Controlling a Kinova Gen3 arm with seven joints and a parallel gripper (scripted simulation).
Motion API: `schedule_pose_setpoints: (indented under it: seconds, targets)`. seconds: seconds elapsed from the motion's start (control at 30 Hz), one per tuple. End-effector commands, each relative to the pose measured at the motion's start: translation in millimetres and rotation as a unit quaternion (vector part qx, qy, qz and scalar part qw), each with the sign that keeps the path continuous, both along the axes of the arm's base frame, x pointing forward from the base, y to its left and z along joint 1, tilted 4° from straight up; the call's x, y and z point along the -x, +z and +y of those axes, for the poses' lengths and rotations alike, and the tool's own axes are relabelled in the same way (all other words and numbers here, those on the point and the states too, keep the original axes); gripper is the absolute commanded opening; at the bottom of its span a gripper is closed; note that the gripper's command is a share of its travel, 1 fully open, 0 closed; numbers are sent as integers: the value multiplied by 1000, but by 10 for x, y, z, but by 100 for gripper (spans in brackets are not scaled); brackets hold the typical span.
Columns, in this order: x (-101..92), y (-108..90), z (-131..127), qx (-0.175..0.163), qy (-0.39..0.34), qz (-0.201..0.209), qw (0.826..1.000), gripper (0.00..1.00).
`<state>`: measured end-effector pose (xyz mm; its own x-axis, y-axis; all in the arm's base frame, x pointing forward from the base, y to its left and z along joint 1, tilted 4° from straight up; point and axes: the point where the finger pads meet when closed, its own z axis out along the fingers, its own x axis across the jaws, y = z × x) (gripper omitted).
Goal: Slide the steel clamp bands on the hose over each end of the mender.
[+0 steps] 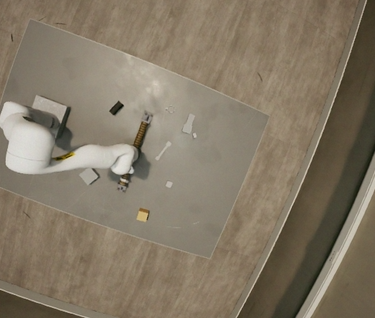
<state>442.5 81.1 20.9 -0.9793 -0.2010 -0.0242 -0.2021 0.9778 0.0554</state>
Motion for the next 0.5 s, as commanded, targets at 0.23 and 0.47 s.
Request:
schedule_pose_setpoints:
  seconds: [0.23, 0.47]
  targets:
    - [-18, 32, -18, 0, -3, -1, 1000, 100]
    - [-21, 315, -35, 0, -3, -3, 1000, 100]
